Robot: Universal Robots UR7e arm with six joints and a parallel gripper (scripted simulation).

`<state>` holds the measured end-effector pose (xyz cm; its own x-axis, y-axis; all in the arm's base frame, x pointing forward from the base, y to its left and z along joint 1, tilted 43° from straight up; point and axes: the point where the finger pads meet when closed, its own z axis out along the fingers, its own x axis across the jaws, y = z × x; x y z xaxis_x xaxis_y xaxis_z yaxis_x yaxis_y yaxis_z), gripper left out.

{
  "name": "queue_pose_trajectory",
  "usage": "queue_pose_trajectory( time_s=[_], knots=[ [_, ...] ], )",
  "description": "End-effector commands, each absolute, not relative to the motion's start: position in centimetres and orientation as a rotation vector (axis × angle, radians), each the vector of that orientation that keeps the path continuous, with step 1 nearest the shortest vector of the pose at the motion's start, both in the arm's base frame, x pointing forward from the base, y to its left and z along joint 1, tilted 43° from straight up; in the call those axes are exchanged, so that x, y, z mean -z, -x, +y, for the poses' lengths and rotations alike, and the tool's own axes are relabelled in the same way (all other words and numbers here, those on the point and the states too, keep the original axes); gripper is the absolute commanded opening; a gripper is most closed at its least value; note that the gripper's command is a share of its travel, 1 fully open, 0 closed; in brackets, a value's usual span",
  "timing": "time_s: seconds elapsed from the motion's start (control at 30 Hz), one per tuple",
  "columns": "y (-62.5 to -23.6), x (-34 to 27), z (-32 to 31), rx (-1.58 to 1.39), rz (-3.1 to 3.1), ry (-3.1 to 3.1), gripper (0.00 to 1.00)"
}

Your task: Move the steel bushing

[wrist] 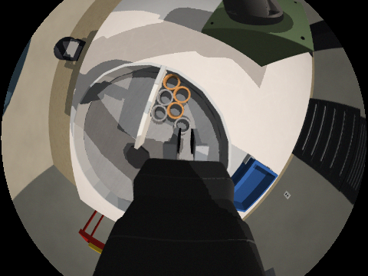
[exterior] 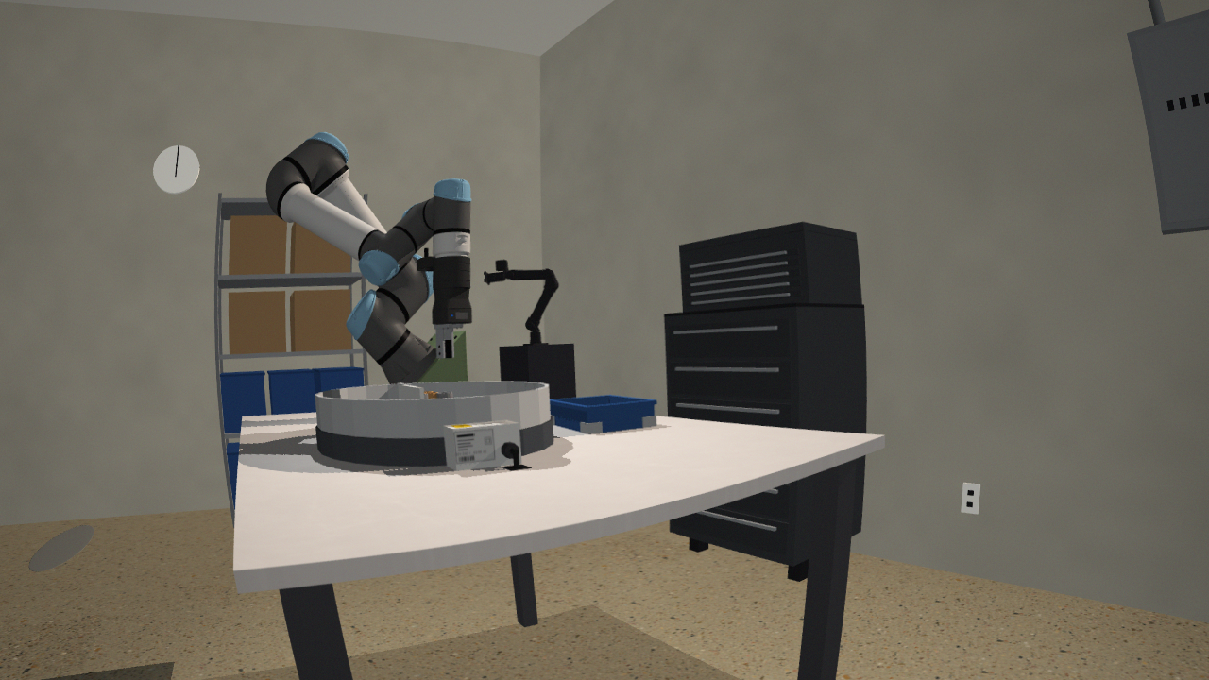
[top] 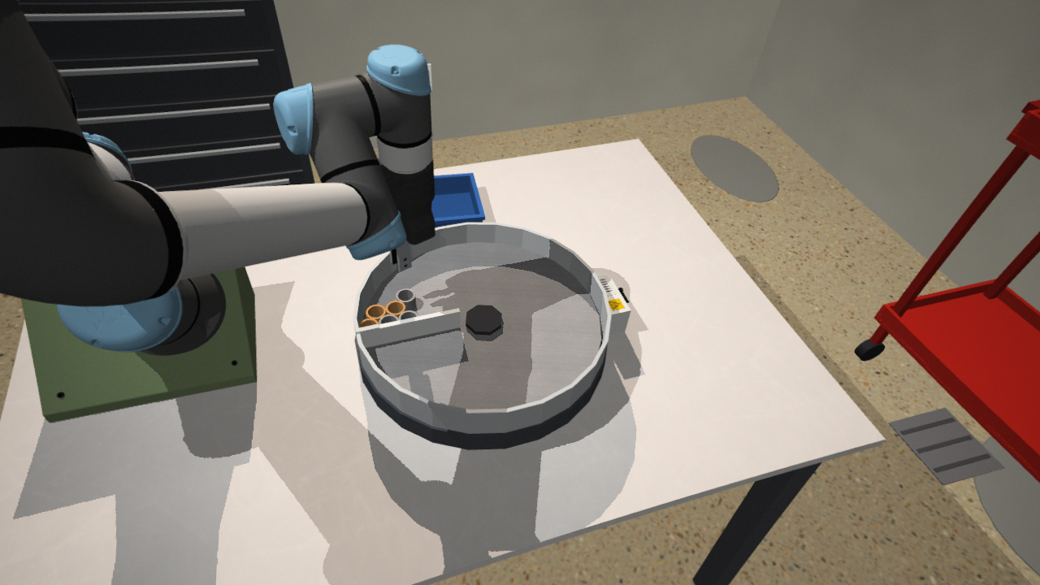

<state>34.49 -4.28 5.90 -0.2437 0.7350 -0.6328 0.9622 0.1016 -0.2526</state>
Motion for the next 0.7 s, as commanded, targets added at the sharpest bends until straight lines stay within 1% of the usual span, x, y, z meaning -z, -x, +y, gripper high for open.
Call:
queue_pose_trajectory(
  time_s=[0.0,0.07,0.47,0.5,0.63,0.67],
  knots=[
    [-34.7,-5.8,-5.7,0.937,2.148,-1.567,0.4],
    [-34.8,-5.8,-6.6,0.959,2.223,-1.494,0.4],
    [-34.8,-5.8,-6.6,0.959,2.223,-1.494,0.4],
    [-35.1,-6.3,-3.4,0.903,2.034,-1.67,0.4],
    [-37.6,-8.0,0.1,0.903,2.034,-1.67,0.4],
    [-37.6,-8.0,0.1,0.903,2.034,-1.67,0.4]
  ],
)
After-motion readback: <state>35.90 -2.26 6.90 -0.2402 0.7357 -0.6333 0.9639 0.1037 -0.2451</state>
